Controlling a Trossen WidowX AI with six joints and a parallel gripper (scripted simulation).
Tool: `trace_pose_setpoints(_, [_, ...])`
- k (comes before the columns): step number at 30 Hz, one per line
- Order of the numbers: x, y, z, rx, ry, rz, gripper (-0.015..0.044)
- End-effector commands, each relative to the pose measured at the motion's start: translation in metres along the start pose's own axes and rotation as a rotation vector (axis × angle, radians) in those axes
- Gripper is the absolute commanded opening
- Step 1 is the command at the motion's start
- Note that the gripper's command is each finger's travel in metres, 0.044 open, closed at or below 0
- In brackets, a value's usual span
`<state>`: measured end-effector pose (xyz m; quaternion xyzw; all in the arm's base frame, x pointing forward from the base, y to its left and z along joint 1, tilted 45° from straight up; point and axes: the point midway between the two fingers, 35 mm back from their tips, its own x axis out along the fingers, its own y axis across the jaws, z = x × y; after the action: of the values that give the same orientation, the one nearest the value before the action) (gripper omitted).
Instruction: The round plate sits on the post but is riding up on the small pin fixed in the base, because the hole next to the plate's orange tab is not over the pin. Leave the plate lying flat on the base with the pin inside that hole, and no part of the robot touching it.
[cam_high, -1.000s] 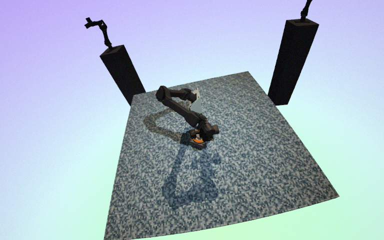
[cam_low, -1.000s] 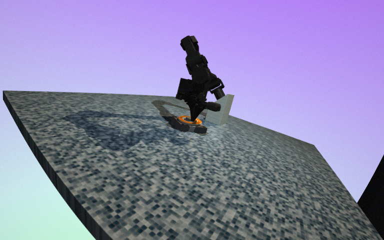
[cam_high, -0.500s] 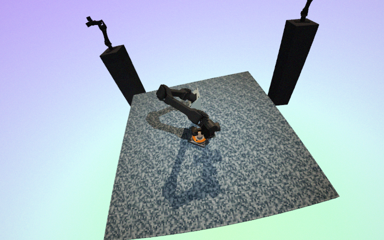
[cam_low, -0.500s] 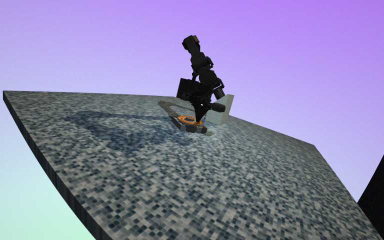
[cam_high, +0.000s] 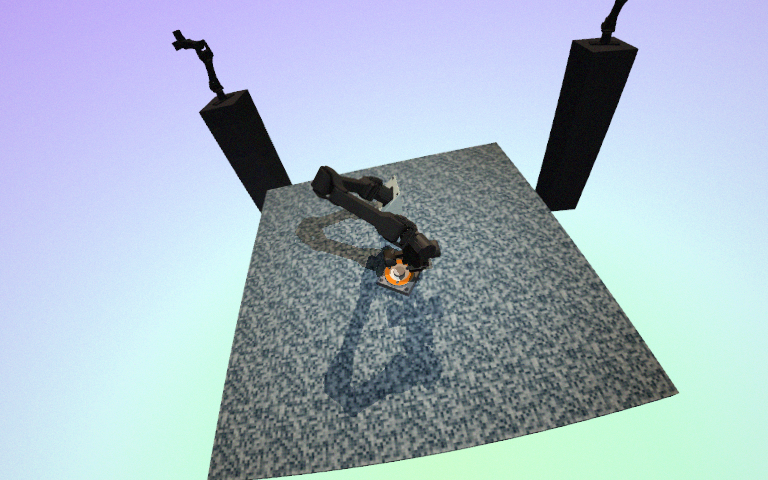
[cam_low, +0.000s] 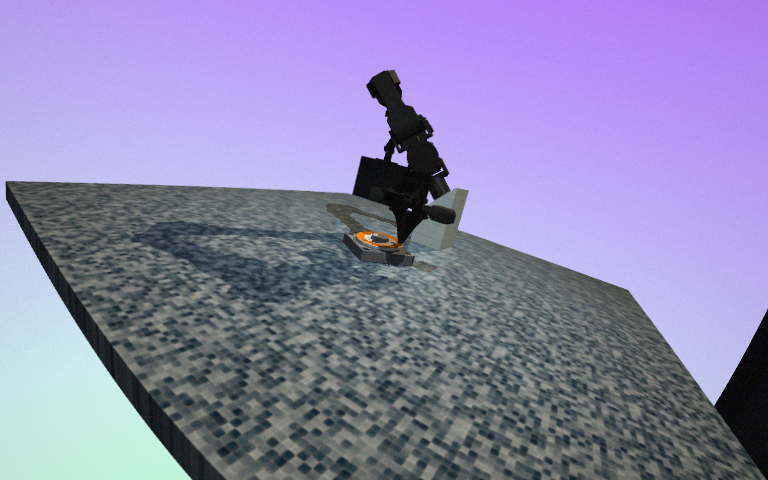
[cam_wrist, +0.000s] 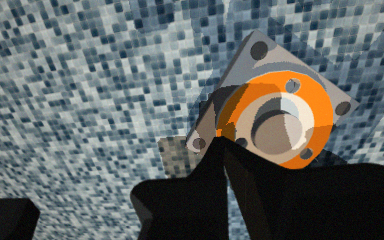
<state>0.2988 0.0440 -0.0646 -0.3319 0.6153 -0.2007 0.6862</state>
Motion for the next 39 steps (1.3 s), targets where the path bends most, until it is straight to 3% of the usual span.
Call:
trace_pose_setpoints(1, [0.0, 0.001, -0.006, 0.001, 0.005, 0.004, 0.0])
trace_pose_setpoints(33, [-0.001, -0.009, -0.031, 0.0, 0.006, 0.003, 0.0])
trace_pose_setpoints(39, [-0.024, -0.008, -0.03, 0.0, 0.005, 0.006, 0.0])
